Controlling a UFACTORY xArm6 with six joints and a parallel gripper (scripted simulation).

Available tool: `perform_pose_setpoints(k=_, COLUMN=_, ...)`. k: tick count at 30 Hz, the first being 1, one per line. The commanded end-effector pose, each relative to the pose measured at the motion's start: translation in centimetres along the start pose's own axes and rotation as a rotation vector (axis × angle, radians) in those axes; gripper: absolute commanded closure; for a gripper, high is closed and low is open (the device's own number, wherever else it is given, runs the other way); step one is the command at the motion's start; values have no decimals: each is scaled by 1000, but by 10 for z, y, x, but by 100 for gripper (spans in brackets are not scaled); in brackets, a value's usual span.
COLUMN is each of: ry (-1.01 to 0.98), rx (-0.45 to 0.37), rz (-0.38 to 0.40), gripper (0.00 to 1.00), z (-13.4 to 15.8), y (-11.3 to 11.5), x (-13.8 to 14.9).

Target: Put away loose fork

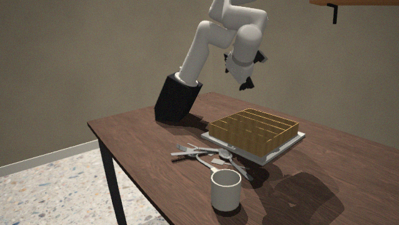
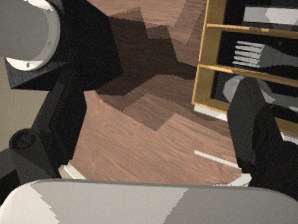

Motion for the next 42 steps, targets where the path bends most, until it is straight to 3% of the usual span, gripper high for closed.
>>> perform_pose_setpoints(k=1, ry=-129, rx=-68, rz=171, gripper=0, z=33, y=-2, x=-3)
perform_pose_setpoints(k=2, ry=-129, rx=-68, rz=171, gripper=0, z=33, y=-2, x=-3)
perform_pose_setpoints(k=3, ry=-193, rx=-93, rz=242, gripper=0, z=48, y=-3, x=-5)
perform_pose_setpoints(k=4, ry=-193, rx=-93, rz=242, gripper=0, z=48, y=-3, x=-5)
perform_pose_setpoints(k=5, ry=-256, rx=-118, rz=311, gripper=0, z=63, y=-4, x=-8)
perform_pose_setpoints(k=7, ry=-256, rx=-118, rz=311, gripper=0, z=63, y=-4, x=-8)
perform_pose_setpoints(k=8, ry=-308, rx=-139, rz=373, gripper=0, z=76, y=-6, x=-8)
perform_pose_setpoints(k=9, ry=-308, rx=-139, rz=373, gripper=0, z=76, y=-6, x=-8)
perform_pose_setpoints(k=10, ry=-359, rx=-159, rz=432, gripper=0, z=88, y=-8, x=-9)
perform_pose_setpoints(k=11, ry=-359, rx=-159, rz=432, gripper=0, z=88, y=-8, x=-9)
perform_pose_setpoints(k=14, ry=-456, rx=-197, rz=541, gripper=0, z=111, y=-10, x=-11)
perform_pose_setpoints(k=17, ry=-456, rx=-197, rz=541, gripper=0, z=111, y=-10, x=-11)
perform_pose_setpoints(k=19, ry=-539, rx=-229, rz=633, gripper=0, z=130, y=-12, x=-13)
perform_pose_setpoints(k=28, ry=-694, rx=-288, rz=811, gripper=0, z=166, y=-15, x=-14)
perform_pose_setpoints(k=32, ry=-735, rx=-305, rz=851, gripper=0, z=175, y=-17, x=-16)
perform_pose_setpoints(k=42, ry=-742, rx=-308, rz=857, gripper=0, z=176, y=-17, x=-16)
Point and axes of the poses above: the point where the finger pads meet when closed, its own y axis back along the fingers, its own x axis across the jaws, z = x × y, the point moved 3 cm from there along y, back along the fingers, and after that the axes turned 11 degrees about y, right-handed, at the moved point
